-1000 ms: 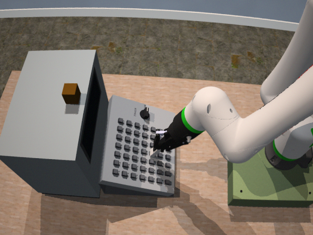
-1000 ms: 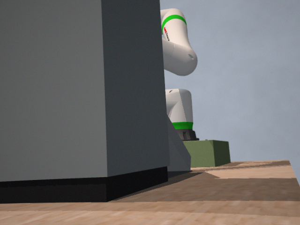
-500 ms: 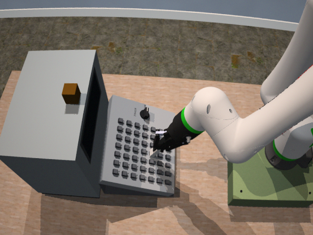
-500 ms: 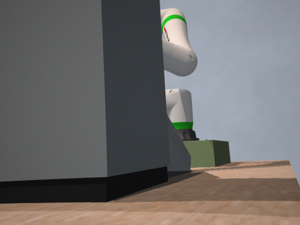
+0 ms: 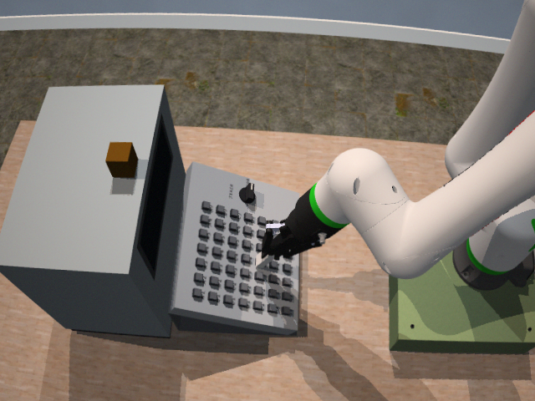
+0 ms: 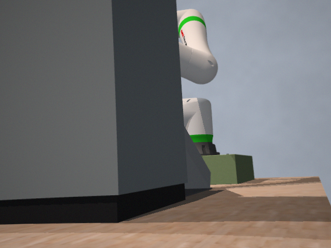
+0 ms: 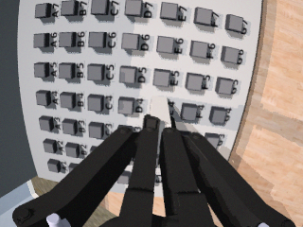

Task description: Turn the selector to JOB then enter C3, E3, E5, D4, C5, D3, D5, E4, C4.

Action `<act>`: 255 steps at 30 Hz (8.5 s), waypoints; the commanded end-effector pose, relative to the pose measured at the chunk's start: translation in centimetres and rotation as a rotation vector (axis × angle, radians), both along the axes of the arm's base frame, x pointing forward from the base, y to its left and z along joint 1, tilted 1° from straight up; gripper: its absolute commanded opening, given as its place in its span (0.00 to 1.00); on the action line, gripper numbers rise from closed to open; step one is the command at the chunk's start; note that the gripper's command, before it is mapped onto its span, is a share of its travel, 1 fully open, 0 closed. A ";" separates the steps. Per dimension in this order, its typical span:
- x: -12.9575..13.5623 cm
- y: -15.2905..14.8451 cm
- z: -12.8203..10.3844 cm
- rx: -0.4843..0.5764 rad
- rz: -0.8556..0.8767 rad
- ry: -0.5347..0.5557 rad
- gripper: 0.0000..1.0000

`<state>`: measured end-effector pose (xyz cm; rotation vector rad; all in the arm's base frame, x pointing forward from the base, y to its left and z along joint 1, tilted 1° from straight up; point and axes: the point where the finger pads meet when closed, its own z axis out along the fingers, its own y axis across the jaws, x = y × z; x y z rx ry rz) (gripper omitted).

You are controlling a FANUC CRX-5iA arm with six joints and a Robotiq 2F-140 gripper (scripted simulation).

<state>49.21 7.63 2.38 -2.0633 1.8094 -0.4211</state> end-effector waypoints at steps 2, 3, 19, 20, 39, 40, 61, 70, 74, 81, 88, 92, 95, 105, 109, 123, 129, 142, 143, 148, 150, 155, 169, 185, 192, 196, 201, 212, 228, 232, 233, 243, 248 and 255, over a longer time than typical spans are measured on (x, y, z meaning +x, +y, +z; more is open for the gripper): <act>0.0 0.0 0.0 0.000 0.000 0.000 0.00; 0.0 0.0 0.0 0.000 0.000 0.000 0.00; -0.5 -0.1 1.1 0.000 0.000 0.000 0.00; -0.6 -0.1 1.3 0.000 0.000 0.000 0.00; -1.6 -0.3 3.2 0.000 0.000 0.000 0.00; -1.6 -0.3 3.2 0.000 0.000 0.000 0.00; -0.7 -7.0 3.1 0.000 0.000 0.000 0.00; -0.4 -7.0 2.6 0.000 0.000 0.000 0.00; -0.1 -6.9 2.0 0.000 0.000 0.000 0.00; 0.2 -6.9 1.4 0.000 0.000 0.000 0.00; 0.3 -6.8 1.2 0.000 0.000 0.000 0.00; 0.3 -6.8 1.2 0.000 0.000 0.000 0.00; 0.3 -6.8 1.2 0.000 0.000 0.000 0.00; 0.3 -6.8 1.2 0.000 0.000 0.000 0.00; 0.3 -6.8 1.1 0.000 0.000 0.000 0.00; 0.5 -6.8 0.7 0.000 0.000 0.000 0.00; 0.6 -6.8 0.5 0.000 0.000 0.000 0.00; 0.9 -6.7 0.0 0.000 0.000 0.000 0.00; 0.9 -6.7 -0.1 0.000 0.000 0.000 0.00; 0.9 -6.7 -0.1 0.000 0.000 0.000 0.00; 0.9 -6.7 -0.1 0.000 0.000 0.000 0.00; 0.9 -6.7 -0.1 0.000 0.000 0.000 0.00; 0.9 -6.7 -0.1 0.000 0.000 0.000 0.00; 0.7 -6.8 0.4 0.000 0.000 0.000 0.00; 0.1 -6.9 1.5 0.000 0.000 0.000 0.00; -0.1 -6.9 1.8 0.000 0.000 0.000 0.00; -0.4 -7.0 2.6 0.000 0.000 0.000 0.00; -0.7 -7.0 3.1 0.000 0.000 0.000 0.00; -4.2 -4.0 1.6 0.000 0.000 0.000 0.00; -4.2 -4.0 1.6 0.000 0.000 0.000 0.00; -4.2 -4.0 1.6 0.000 0.000 0.000 0.00; -3.7 -3.9 0.7 0.000 0.000 0.000 0.00; -3.4 -3.9 0.2 0.000 0.000 0.000 0.00; -3.2 -3.9 -0.3 0.000 0.000 0.000 0.00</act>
